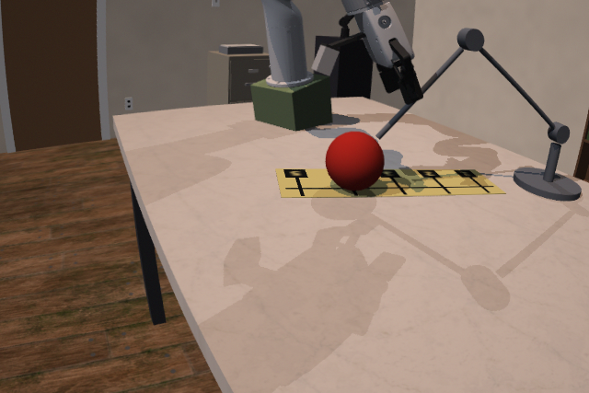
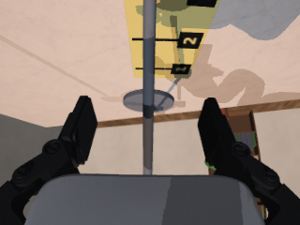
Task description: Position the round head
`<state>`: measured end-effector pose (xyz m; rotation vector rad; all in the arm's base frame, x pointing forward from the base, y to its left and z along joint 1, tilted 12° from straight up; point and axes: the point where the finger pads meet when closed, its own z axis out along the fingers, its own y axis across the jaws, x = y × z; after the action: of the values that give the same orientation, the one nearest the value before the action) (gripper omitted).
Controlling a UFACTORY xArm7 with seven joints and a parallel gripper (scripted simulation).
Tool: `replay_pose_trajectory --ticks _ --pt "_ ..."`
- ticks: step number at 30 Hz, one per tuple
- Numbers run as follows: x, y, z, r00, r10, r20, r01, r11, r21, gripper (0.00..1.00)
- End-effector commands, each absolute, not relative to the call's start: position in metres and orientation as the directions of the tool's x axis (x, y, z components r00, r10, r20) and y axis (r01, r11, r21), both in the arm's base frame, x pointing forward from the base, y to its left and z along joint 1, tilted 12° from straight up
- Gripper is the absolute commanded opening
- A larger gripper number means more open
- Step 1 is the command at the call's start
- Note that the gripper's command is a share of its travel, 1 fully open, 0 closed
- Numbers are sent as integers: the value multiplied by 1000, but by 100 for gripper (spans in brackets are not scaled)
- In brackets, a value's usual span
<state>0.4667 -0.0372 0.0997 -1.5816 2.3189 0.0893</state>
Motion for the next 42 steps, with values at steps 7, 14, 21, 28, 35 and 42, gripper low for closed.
replay_pose_trajectory --ticks 7,14,21,28,35,42 --pt "468 -37 101 -326 -895 -305 -915 380 -137 100" --pt "465 -40 113 -326 -895 -305 -915 380 -137 100" --pt "458 -47 142 -326 -895 -305 -915 380 -137 100" --pt "452 -52 162 -326 -895 -305 -915 380 -137 100" --pt "446 -59 189 -326 -895 -304 -914 380 -138 100" --pt "440 -66 216 -326 -895 -304 -914 381 -140 100"
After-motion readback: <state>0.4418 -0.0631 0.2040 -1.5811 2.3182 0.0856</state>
